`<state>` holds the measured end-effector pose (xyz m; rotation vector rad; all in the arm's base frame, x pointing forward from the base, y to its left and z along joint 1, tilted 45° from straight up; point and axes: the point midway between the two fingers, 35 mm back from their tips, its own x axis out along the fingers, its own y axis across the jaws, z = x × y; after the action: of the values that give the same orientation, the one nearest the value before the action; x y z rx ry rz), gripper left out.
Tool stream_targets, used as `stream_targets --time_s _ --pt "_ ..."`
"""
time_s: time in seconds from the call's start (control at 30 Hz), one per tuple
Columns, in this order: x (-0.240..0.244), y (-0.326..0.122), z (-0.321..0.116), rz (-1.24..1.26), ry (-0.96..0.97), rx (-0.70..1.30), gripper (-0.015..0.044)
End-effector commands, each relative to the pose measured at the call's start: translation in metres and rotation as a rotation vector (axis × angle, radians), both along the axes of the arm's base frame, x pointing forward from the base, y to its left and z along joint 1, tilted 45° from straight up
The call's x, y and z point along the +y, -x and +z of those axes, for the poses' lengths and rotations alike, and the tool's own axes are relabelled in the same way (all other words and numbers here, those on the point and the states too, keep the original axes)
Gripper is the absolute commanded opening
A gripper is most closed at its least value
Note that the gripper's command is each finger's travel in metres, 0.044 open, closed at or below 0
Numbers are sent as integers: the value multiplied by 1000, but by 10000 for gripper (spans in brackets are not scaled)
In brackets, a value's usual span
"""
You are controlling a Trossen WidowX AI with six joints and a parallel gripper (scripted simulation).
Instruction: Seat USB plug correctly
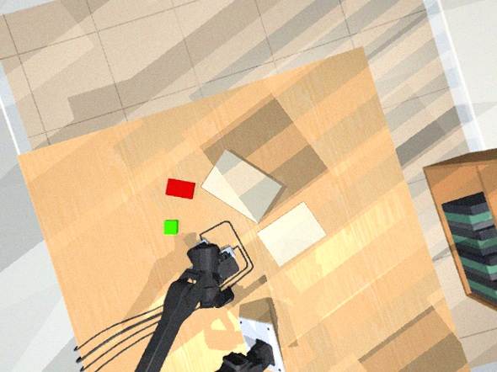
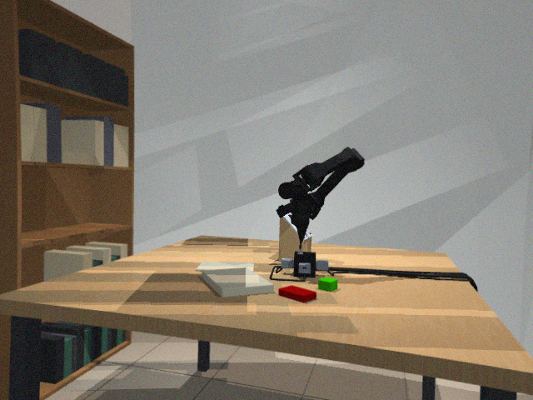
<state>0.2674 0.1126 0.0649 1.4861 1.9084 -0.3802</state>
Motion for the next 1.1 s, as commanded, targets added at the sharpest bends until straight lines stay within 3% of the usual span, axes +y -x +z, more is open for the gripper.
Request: stream_targets --time_s 0.0,1.07 --pt "1 0 0 -2 -6 1 0" --pt "4 0 -3 -2 -6 1 0"
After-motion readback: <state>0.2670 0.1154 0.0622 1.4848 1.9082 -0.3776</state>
